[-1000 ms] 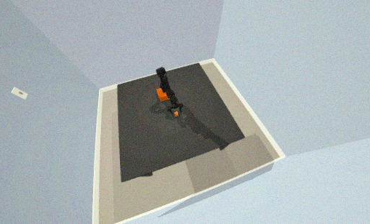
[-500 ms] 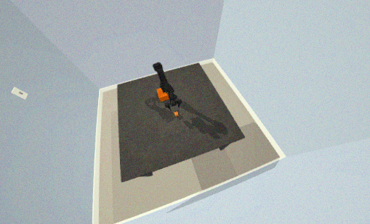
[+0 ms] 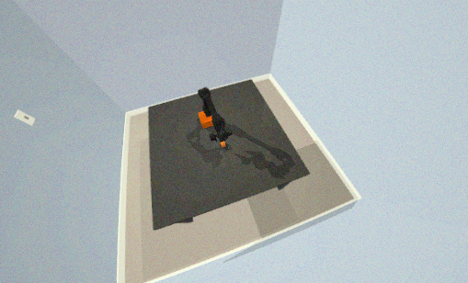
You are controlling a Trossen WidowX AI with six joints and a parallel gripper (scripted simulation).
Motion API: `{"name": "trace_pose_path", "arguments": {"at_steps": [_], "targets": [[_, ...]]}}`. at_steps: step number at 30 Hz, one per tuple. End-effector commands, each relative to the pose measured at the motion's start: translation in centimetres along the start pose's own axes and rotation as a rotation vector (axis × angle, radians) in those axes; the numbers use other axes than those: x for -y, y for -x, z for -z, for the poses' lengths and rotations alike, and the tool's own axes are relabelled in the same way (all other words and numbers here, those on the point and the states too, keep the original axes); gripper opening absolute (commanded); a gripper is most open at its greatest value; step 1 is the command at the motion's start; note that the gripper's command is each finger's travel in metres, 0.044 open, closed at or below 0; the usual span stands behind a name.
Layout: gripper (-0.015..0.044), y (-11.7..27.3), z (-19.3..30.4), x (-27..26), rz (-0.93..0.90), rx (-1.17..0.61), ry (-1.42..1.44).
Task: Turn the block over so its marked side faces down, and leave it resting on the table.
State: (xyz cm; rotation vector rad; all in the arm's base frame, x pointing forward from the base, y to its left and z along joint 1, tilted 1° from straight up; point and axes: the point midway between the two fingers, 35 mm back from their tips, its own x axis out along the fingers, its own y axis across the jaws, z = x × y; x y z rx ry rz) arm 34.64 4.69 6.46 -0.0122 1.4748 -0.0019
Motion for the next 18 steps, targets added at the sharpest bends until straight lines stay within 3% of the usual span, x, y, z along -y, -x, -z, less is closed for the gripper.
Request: {"name": "trace_pose_path", "arguments": {"at_steps": [1,6,18], "targets": [[0.0440,0.3,-0.1,0.0,-0.008,-0.049,0.004],[0.0440,-3.0,0.0,-0.1,-0.008,-0.050,0.004],[0.0440,-5.3,0.2,-0.1,-0.008,-0.050,0.004]]}}
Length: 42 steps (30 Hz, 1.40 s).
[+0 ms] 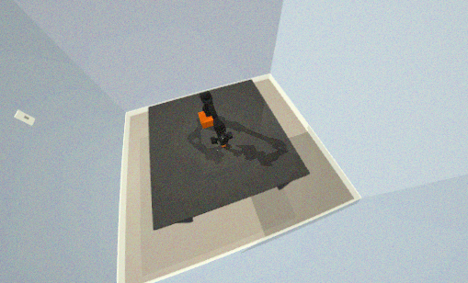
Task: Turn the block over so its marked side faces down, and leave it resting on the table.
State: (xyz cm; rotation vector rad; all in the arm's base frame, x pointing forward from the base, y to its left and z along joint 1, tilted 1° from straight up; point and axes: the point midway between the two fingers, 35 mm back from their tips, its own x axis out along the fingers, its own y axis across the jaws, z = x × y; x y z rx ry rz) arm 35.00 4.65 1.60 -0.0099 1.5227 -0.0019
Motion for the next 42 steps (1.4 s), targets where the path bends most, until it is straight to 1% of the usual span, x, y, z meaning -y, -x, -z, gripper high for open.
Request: {"name": "trace_pose_path", "arguments": {"at_steps": [1,18,27,42], "targets": [[0.0440,-0.6,0.0,-0.1,-0.006,-0.002,0.005],[0.0440,-3.1,0.1,-0.1,-0.006,-0.002,0.005],[0.0204,-3.1,0.1,-0.1,-0.006,-0.002,0.005],[0.0104,-3.1,0.1,-0.1,-0.006,-0.002,0.005]]}}
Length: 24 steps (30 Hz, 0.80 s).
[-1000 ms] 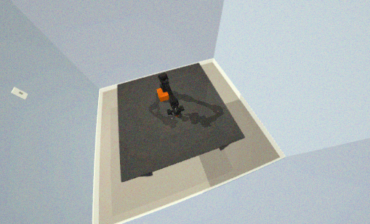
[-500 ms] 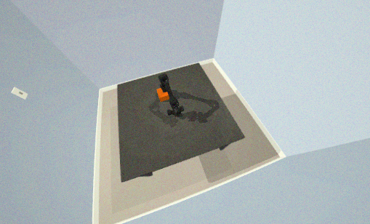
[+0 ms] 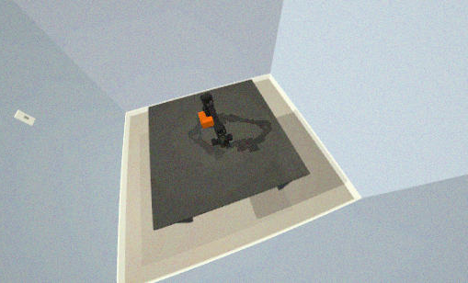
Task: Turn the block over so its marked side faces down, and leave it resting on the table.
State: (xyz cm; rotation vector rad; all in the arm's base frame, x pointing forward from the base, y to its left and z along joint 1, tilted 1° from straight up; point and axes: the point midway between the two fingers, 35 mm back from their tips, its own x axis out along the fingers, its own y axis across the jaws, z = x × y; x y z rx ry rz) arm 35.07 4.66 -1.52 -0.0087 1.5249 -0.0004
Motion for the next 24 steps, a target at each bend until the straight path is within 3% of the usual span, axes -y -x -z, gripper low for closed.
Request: {"name": "trace_pose_path", "arguments": {"at_steps": [1,3,7,14,24], "targets": [[0.0097,0.0,0.0,-0.1,-0.004,0.000,0.005],[0.0084,0.0,0.0,-0.1,-0.004,0.000,0.005],[0.0000,1.9,-0.1,-0.1,-0.004,0.000,0.005],[0.0000,2.9,0.0,-0.1,-0.004,0.011,0.006],[0.0000,2.1,-0.2,-0.1,0.000,0.171,0.009]]}}
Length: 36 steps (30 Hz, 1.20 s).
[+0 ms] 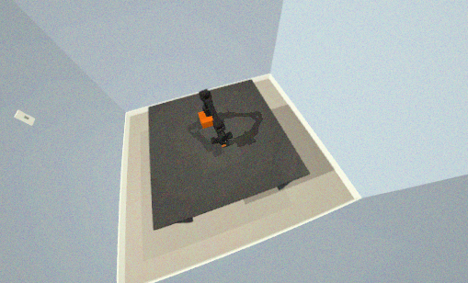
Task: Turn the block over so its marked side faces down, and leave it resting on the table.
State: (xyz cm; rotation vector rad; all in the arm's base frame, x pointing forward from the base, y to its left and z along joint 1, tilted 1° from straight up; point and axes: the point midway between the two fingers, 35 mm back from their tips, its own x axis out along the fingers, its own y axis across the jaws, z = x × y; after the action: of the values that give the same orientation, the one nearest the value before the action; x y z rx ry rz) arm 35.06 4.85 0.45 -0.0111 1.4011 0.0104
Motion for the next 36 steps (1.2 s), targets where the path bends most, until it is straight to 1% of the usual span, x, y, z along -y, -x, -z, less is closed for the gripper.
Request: {"name": "trace_pose_path", "arguments": {"at_steps": [1,20,26,36], "targets": [[0.0000,0.1,-0.2,0.1,0.005,0.063,0.001],[0.0000,0.1,0.5,0.1,0.002,0.370,-0.002],[0.0000,0.2,0.5,0.1,0.002,0.396,-0.003],[0.0000,-2.0,-0.2,-0.1,0.003,0.525,0.003]]}}
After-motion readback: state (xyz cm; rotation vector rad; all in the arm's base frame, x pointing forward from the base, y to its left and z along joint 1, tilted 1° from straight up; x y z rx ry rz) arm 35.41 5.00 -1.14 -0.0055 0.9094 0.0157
